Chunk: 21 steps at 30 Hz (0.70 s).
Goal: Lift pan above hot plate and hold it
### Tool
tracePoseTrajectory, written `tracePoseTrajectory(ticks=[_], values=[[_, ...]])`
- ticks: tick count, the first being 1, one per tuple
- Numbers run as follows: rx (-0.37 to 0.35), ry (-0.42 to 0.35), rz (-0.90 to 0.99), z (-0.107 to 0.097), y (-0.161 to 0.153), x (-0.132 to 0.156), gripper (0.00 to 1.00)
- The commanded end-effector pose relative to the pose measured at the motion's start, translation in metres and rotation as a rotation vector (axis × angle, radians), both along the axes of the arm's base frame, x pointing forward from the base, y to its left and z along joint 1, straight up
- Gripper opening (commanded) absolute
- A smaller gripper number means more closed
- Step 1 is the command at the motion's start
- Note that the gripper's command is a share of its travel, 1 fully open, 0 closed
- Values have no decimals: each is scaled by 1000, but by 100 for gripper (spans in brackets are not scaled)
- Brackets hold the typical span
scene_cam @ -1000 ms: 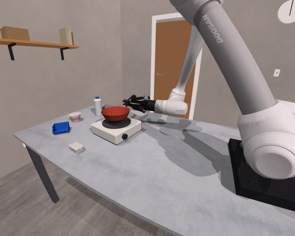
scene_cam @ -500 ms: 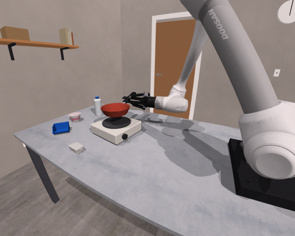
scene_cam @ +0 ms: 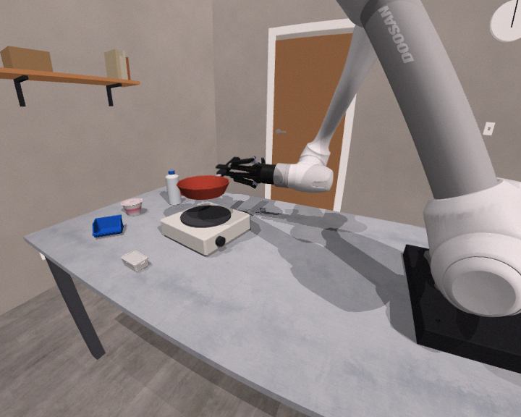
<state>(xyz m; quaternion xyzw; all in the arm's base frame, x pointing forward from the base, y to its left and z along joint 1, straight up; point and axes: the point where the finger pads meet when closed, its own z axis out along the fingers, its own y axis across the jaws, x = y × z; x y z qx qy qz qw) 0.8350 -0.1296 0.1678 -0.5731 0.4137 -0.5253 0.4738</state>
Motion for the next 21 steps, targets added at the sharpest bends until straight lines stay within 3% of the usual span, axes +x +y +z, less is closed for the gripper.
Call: tracePoseTrajectory(ticks=[1,21], values=[[0,-2,0,7,0,0,10],[0,-2,0,35,0,0,10]])
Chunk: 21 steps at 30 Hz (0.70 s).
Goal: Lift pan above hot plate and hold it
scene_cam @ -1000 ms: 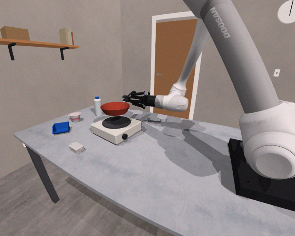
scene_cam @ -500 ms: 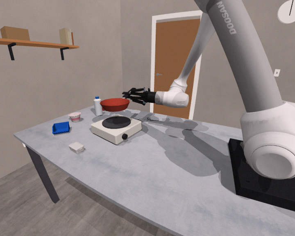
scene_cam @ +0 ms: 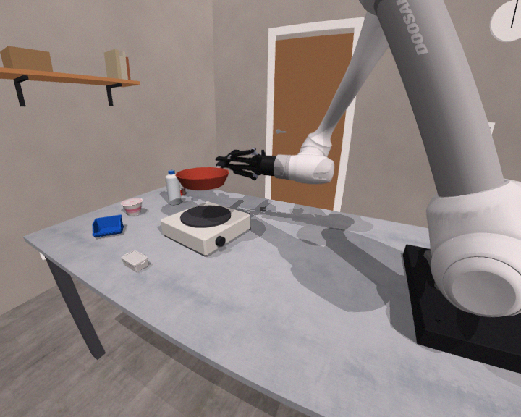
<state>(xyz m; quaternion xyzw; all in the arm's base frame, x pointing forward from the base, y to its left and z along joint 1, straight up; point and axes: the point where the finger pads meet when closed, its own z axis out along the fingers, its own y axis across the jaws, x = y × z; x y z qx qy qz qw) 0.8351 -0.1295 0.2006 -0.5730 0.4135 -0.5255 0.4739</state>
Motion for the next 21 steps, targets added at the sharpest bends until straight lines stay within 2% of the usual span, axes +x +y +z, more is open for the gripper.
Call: tracePoseTrajectory(ticks=[1,21], values=[[0,-1,0,3,0,0,10],[0,-1,0,21,0,0,10]])
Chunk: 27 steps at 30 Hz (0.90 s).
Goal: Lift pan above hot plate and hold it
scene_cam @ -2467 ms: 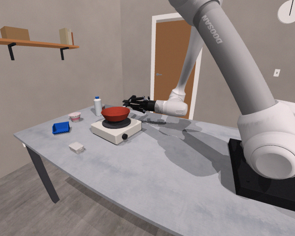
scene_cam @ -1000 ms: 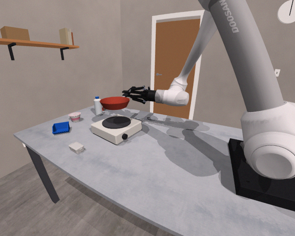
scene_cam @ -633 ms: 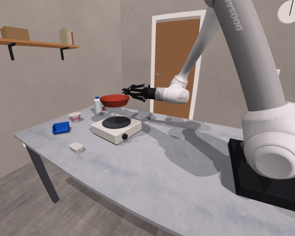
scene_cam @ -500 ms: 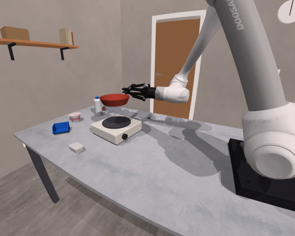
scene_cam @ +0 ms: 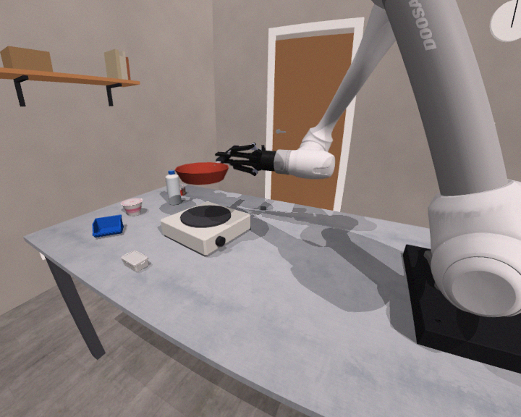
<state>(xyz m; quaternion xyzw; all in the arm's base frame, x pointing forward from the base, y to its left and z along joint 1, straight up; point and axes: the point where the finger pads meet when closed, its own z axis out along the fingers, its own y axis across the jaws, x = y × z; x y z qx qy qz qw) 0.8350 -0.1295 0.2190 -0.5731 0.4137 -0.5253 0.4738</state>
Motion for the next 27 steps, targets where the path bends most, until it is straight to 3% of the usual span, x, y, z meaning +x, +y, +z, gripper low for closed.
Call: tracePoseTrajectory(ticks=[1,27], values=[[0,-2,0,3,0,0,10],[0,-2,0,6,0,0,10]])
